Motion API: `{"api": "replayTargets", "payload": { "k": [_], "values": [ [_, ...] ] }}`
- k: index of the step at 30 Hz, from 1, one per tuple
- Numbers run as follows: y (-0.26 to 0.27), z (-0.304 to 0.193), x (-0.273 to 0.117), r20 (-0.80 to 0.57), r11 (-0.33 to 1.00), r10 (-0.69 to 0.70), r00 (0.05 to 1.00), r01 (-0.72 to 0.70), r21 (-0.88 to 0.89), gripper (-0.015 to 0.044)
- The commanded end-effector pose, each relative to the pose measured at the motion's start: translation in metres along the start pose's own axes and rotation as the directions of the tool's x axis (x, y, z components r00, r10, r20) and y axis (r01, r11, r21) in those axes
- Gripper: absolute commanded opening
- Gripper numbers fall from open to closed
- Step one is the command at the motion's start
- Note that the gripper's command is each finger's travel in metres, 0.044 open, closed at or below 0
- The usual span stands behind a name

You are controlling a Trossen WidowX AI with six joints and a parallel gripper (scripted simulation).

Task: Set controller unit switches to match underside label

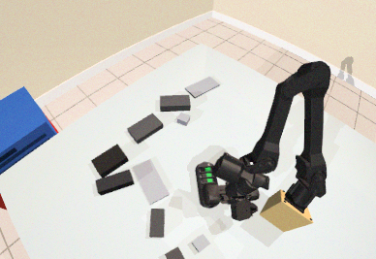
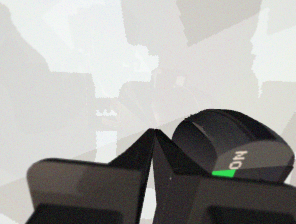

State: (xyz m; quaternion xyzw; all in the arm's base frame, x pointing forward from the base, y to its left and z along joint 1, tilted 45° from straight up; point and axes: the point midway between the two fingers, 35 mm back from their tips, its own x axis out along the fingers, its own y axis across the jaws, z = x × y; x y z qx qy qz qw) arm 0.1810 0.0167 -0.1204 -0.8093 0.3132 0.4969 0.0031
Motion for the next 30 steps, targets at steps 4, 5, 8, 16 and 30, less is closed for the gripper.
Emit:
{"api": "replayTargets", "payload": {
  "k": [4,5,8,16,30],
  "values": [
    [-0.011,-0.001,0.000,0.013,0.999,-0.034,0.999,0.034,0.017,0.0000],
    [-0.012,-0.001,0.000,0.013,0.999,-0.034,0.999,0.034,0.017,0.0000],
    [-0.003,0.000,-0.011,0.011,1.000,-0.013,1.000,0.013,0.005,0.0000],
    [-0.003,-0.002,-0.058,0.015,0.999,-0.035,0.999,0.035,0.017,0.0000],
    [-0.002,-0.001,-0.045,0.016,0.999,-0.036,0.999,0.036,0.019,0.0000]
  ]
}}
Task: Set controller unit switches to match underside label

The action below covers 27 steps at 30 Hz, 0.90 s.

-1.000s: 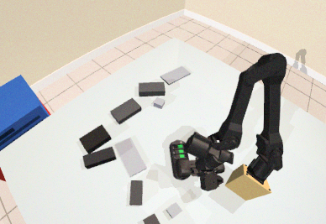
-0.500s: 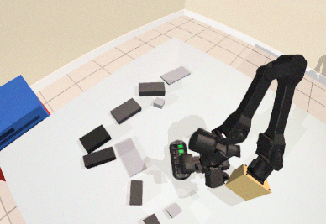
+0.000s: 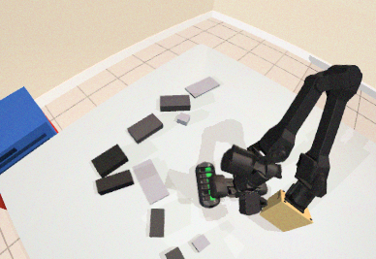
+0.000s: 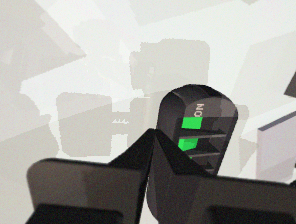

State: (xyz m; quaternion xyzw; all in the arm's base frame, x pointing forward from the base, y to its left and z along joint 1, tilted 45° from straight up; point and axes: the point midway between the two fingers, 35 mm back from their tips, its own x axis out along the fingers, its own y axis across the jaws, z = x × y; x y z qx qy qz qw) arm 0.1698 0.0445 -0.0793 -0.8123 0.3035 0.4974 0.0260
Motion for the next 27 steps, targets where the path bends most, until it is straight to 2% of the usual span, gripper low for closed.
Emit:
{"api": "replayTargets", "payload": {
  "k": [1,27],
  "values": [
    [0.003,0.001,0.007,0.004,1.000,0.004,1.000,-0.004,-0.007,0.0000],
    [0.016,0.002,0.044,-0.002,1.000,0.008,1.000,-0.008,0.001,0.0000]
  ]
}}
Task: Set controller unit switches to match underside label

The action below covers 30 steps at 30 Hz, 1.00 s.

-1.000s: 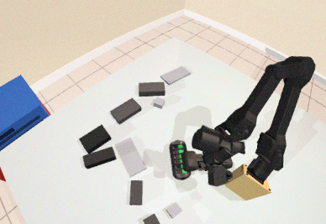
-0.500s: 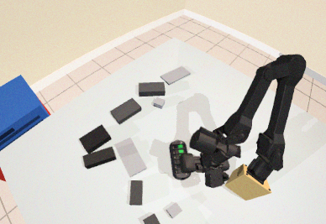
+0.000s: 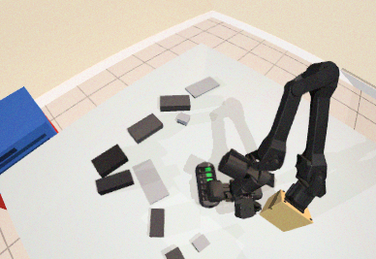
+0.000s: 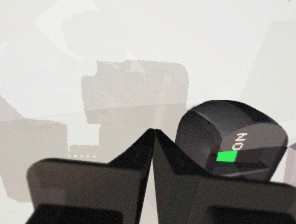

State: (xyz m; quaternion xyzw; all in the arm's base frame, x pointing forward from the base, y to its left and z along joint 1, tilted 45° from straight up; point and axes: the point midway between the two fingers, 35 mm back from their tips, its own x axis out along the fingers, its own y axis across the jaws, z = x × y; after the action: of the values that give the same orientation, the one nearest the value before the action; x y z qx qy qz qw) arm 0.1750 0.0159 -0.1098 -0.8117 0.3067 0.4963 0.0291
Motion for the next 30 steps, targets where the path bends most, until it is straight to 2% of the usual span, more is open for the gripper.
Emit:
{"api": "replayTargets", "payload": {
  "k": [1,30],
  "values": [
    [0.0039,0.0008,0.0042,-0.003,1.000,0.005,1.000,-0.005,-0.008,0.0000],
    [-0.0061,0.0007,0.0072,-0.003,1.000,0.005,1.000,-0.005,-0.008,0.0000]
  ]
}}
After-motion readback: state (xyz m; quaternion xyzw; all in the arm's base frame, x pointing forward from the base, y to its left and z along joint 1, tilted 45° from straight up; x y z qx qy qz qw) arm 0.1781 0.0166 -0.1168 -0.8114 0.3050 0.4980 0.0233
